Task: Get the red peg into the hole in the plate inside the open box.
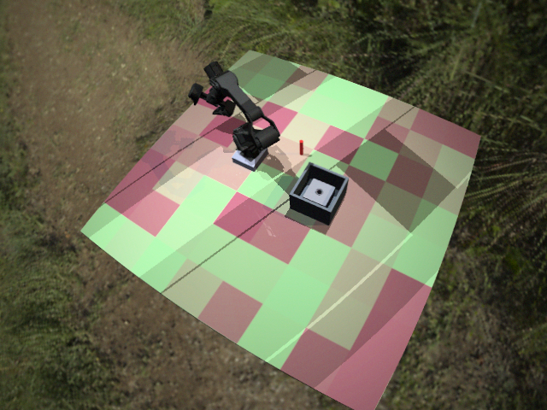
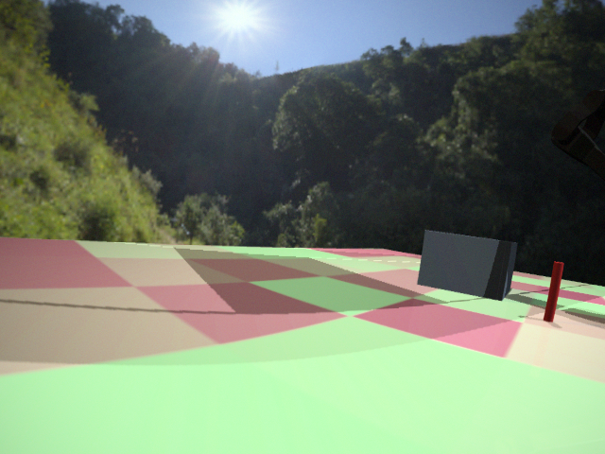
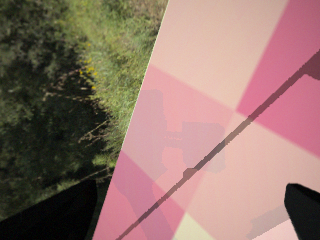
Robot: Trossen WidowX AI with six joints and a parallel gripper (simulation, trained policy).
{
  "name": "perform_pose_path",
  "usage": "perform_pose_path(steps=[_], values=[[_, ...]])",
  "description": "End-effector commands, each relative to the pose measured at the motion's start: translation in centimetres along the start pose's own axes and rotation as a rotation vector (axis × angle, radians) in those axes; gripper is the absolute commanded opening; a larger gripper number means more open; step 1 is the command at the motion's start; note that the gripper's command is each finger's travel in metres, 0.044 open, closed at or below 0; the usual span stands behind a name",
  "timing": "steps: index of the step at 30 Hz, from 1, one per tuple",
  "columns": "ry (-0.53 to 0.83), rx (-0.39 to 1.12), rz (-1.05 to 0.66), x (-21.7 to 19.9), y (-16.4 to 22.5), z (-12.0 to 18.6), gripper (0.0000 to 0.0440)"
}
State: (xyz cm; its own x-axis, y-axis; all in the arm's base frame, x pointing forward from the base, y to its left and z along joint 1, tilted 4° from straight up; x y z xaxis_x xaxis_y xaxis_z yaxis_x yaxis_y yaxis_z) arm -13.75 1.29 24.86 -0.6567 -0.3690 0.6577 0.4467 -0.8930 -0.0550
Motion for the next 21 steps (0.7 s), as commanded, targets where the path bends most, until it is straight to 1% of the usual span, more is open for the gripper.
perform_pose_path(steps=[1, 2, 3, 9, 14, 21], values=[[-0.016, -0.02, -0.006, 0.2, -0.3, 0.2, 0.0421], [-0.031, -0.044, -0.015, 0.4, -0.6, 0.5, 0.0437], [-0.045, -0.073, -0.025, 0.6, -1.1, 0.8, 0.044], [-0.081, -0.255, -0.122, 0.8, -4.0, 3.0, 0.044], [-0.077, -0.397, -0.224, 0.0, -6.4, 4.9, 0.044], [-0.045, -0.576, -0.386, -2.1, -9.2, 7.7, 0.044]])
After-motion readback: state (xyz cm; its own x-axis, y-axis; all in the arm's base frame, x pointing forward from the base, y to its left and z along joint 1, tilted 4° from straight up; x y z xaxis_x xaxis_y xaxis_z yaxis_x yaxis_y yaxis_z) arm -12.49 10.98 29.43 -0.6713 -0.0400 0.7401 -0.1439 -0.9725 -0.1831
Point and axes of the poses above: the point midway between the two fingers, 35 mm back from their tips, its own z axis back along the fingers, its own x axis across the jaws, y = z × x, the point moved 9 cm from there along z, back along the fingers, and after that the axes turned 3 degrees about -z, right-handed, at the moved point
